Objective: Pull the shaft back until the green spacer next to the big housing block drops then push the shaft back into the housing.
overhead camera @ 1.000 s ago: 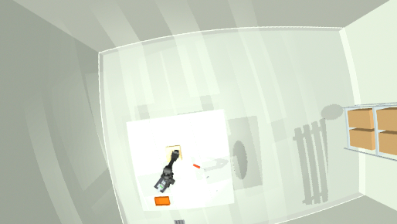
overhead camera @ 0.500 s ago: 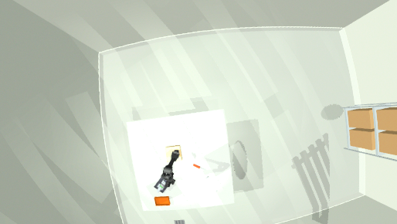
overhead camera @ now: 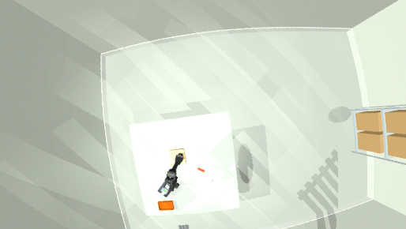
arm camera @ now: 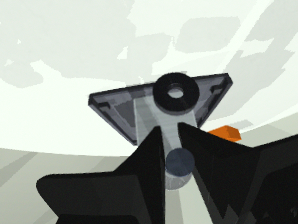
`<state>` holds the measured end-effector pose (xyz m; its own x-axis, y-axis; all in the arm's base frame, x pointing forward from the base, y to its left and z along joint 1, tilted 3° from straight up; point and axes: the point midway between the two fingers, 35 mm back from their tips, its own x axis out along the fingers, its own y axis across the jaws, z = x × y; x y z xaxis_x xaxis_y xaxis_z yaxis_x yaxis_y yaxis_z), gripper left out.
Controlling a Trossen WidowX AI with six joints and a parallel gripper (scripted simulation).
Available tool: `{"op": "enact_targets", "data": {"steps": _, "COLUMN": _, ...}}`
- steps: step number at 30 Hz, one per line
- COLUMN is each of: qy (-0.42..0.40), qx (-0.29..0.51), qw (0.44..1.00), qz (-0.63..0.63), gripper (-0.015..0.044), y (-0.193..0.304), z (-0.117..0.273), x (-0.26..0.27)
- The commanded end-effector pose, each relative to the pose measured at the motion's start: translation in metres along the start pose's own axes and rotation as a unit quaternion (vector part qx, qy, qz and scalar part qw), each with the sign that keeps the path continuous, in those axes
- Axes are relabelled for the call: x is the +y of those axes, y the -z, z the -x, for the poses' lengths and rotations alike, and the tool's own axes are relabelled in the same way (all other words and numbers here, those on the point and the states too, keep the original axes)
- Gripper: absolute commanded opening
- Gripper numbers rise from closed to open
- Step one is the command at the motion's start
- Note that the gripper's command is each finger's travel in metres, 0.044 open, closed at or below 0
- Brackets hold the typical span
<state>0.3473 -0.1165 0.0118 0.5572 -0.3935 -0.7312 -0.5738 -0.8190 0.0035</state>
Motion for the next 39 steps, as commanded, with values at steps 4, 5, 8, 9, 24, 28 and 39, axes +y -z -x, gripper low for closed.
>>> {"op": "enact_targets", "data": {"steps": 4, "qy": -0.001, "qx": 0.000, "qw": 1.000, "qz": -0.001, "gripper": 0.0000, "y": -0.0010, "z": 0.0009, "x": 0.0000}}
{"op": "enact_targets", "data": {"steps": 5, "qy": -0.001, "qx": 0.000, "qw": 1.000, "qz": -0.001, "gripper": 0.0000, "y": -0.0011, "z": 0.0009, "x": 0.0000}}
{"op": "enact_targets", "data": {"steps": 8, "qy": -0.001, "qx": 0.000, "qw": 1.000, "qz": -0.001, "gripper": 0.0000, "y": -0.0013, "z": 0.0011, "x": 0.0000}}
{"op": "enact_targets", "data": {"steps": 9, "qy": -0.001, "qx": 0.000, "qw": 1.000, "qz": -0.001, "gripper": 0.0000, "y": -0.0013, "z": 0.0012, "x": 0.0000}}
{"op": "enact_targets", "data": {"steps": 24, "qy": -0.001, "qx": 0.000, "qw": 1.000, "qz": -0.001, "gripper": 0.0000, "y": -0.0024, "z": 0.0022, "x": 0.0000}}
{"op": "enact_targets", "data": {"steps": 28, "qy": -0.001, "qx": 0.000, "qw": 1.000, "qz": -0.001, "gripper": 0.0000, "y": -0.0027, "z": 0.0025, "x": 0.0000}}
{"op": "enact_targets", "data": {"steps": 39, "qy": -0.001, "qx": 0.000, "qw": 1.000, "qz": -0.001, "gripper": 0.0000, "y": -0.0034, "z": 0.0032, "x": 0.0000}}
